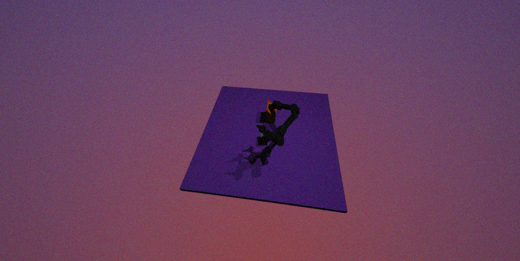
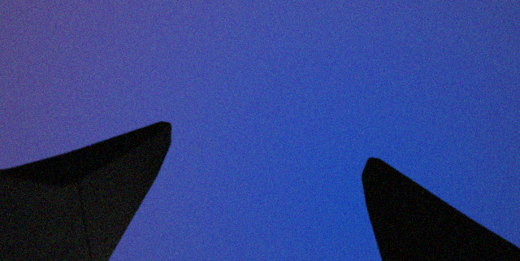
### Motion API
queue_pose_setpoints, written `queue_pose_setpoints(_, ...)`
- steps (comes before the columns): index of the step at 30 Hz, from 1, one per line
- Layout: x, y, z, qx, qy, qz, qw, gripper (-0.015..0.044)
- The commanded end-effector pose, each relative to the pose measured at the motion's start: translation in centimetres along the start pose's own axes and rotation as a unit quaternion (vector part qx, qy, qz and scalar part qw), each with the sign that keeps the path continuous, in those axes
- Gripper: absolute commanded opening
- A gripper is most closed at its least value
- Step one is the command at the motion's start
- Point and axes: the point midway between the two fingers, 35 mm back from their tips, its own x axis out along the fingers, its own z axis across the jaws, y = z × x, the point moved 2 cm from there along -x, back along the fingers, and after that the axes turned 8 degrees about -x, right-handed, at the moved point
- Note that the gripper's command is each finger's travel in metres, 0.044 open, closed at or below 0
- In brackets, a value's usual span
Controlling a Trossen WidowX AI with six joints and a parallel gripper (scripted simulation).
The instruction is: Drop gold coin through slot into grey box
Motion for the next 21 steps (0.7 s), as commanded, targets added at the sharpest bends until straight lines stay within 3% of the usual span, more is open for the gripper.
queue_pose_setpoints(1, 0.0, -0.1, 0.0, 0.002, 0.001, -0.006, 1.0, 0.0374)
queue_pose_setpoints(5, 0.3, -1.6, 1.5, 0.052, -0.006, -0.128, 0.99, 0.0269)
queue_pose_setpoints(9, -0.6, -3.1, 4.4, 0.115, -0.071, -0.269, 0.953, 0.0164)
queue_pose_setpoints(15, -4.4, -3.6, 10.2, 0.206, -0.268, -0.421, 0.842, 0.0161)
queue_pose_setpoints(21, -9.3, -1.8, 15.1, 0.265, -0.485, -0.457, 0.696, 0.0161)
